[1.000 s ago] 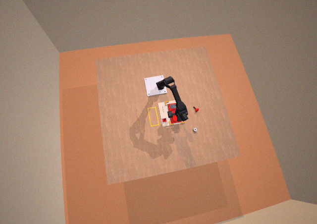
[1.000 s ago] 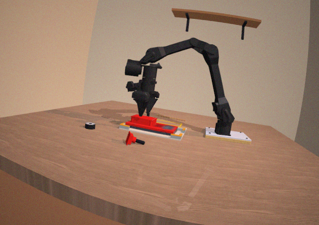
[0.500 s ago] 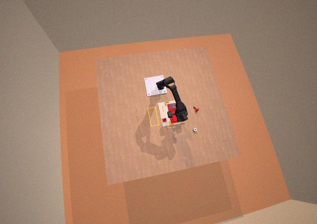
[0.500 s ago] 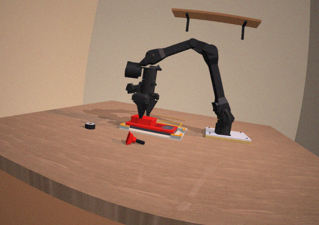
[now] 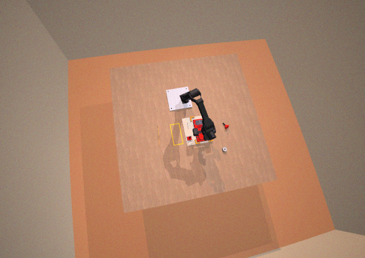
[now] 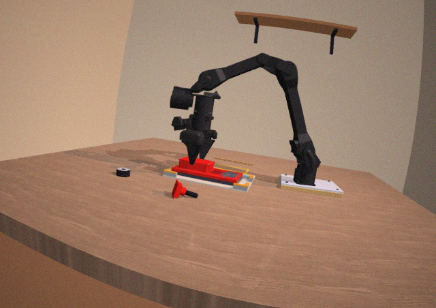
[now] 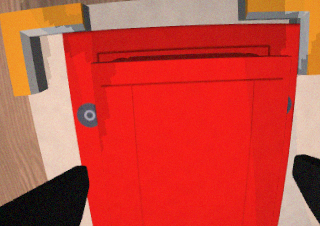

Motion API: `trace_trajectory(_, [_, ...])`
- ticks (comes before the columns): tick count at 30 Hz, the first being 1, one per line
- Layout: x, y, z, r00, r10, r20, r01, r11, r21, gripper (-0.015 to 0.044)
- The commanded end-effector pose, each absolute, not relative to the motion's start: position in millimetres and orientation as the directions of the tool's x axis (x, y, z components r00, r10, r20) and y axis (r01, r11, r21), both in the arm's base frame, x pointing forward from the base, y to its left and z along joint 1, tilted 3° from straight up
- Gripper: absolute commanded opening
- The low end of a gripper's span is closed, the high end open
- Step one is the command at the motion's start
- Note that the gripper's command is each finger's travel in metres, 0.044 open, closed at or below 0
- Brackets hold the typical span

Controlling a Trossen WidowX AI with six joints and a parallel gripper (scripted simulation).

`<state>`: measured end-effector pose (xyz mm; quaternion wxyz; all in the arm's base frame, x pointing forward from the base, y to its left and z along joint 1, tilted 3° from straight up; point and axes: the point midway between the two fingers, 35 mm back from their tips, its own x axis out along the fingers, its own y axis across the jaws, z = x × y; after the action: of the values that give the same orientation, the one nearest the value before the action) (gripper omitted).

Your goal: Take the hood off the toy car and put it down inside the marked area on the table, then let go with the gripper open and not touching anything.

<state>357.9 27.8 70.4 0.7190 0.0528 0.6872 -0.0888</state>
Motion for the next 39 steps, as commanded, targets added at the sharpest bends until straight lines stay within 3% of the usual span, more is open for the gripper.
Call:
trace_trajectory(1, [357.5, 28.2, 67.2, 0.037, -0.052, -0.998, 0.197, 0.979, -0.044, 0.0440])
trace_trajectory(16, [357.6, 27.8, 59.8, 0.037, -0.052, -0.998, 0.197, 0.979, -0.044, 0.0440])
trace_trajectory(20, [358.1, 27.4, 62.5, 0.040, -0.055, -0.998, 0.200, 0.979, -0.046, 0.0335])
trace_trajectory(29, [358.1, 27.4, 62.5, 0.040, -0.055, -0.998, 0.200, 0.979, -0.046, 0.0275])
trace_trajectory(39, [358.1, 27.7, 67.3, 0.039, -0.055, -0.998, 0.200, 0.979, -0.046, 0.0012])
